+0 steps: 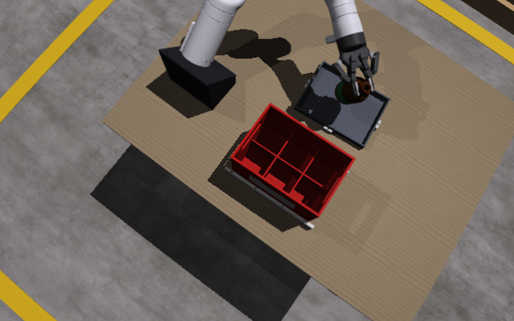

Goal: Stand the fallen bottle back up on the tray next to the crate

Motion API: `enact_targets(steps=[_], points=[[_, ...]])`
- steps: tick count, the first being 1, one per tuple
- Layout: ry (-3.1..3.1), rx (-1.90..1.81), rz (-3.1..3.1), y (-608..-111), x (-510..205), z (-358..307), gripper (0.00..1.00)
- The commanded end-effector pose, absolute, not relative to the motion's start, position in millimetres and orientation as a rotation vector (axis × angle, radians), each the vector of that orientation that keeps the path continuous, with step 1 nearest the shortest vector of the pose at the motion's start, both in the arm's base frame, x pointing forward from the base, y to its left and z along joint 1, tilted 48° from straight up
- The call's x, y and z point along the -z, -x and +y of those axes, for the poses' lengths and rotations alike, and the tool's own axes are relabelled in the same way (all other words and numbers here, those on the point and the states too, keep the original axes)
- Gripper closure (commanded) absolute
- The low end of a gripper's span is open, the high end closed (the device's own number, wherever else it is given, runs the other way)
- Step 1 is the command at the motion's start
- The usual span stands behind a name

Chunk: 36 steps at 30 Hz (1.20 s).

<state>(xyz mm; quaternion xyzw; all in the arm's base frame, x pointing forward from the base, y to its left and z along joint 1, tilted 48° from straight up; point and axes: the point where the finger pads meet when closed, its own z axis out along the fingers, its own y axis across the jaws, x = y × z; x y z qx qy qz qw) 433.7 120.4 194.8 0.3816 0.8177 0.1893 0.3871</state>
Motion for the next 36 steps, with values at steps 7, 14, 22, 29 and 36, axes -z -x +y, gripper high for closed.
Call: enact_targets(steps=[7,14,22,29,36], points=[[-0.971,-0.481,2.081,-433,-193,122,1.00],[-0.971,-0.481,2.081,-433,-190,125,1.00],[-0.971,-0.481,2.081,-432,-186,130,1.00],[-0.971,-0.481,2.081,-431,-181,135,1.00],[-0.971,-0.481,2.081,-431,-177,140,1.00]])
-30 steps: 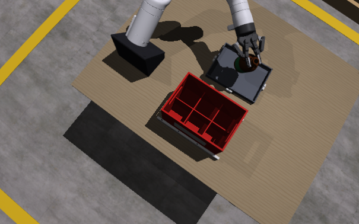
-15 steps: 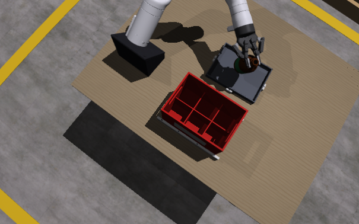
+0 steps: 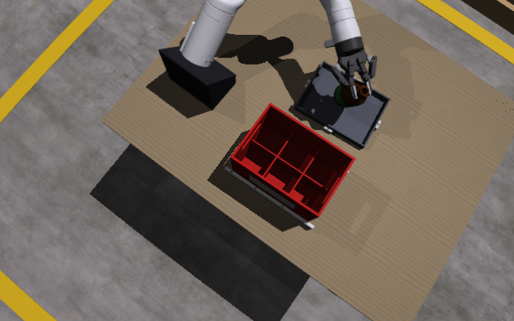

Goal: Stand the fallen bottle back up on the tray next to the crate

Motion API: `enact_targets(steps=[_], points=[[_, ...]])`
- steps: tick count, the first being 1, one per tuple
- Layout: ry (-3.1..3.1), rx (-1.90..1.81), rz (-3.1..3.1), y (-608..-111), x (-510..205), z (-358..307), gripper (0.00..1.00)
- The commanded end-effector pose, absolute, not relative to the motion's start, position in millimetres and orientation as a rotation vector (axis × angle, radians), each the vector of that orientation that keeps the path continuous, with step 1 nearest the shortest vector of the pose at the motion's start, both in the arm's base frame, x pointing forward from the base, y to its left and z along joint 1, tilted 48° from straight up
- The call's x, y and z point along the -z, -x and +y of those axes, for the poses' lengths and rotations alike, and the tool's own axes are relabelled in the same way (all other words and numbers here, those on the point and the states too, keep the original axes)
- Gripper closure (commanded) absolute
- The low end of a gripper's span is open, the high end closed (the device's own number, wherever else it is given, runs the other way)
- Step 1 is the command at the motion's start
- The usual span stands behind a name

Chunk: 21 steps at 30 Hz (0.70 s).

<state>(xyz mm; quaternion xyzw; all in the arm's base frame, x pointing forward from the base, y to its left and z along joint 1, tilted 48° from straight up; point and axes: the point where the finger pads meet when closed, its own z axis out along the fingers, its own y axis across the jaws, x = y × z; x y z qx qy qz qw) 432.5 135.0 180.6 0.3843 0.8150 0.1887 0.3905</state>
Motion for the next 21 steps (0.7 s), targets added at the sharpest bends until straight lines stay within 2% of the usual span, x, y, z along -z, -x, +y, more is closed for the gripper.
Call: enact_targets(steps=[1,21], points=[[-0.971,-0.481,2.081,-431,-176,140,1.00],[-0.971,-0.481,2.081,-428,-162,156,1.00]])
